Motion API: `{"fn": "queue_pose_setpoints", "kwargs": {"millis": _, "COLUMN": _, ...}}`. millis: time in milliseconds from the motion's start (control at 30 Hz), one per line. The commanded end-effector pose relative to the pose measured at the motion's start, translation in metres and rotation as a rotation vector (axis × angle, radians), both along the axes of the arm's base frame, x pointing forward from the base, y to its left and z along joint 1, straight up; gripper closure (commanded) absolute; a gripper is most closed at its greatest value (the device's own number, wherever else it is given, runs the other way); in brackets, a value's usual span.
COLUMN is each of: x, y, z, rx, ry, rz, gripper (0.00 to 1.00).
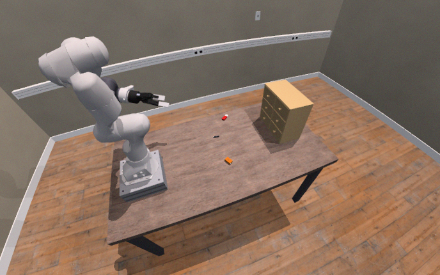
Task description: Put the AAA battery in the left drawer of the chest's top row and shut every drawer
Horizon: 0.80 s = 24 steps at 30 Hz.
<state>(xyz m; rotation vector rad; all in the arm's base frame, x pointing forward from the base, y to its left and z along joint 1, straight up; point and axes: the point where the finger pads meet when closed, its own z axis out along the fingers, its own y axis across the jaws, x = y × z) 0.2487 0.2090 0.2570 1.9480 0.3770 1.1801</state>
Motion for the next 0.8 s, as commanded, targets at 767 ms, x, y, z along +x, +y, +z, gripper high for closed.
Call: {"fn": "queue_pose_setpoints", "kwargs": {"millis": 767, "x": 0.0033, "y": 0.0004, "z": -0.0069, "rx": 0.103, "ry": 0.009, "rz": -0.111, "gripper": 0.0}}
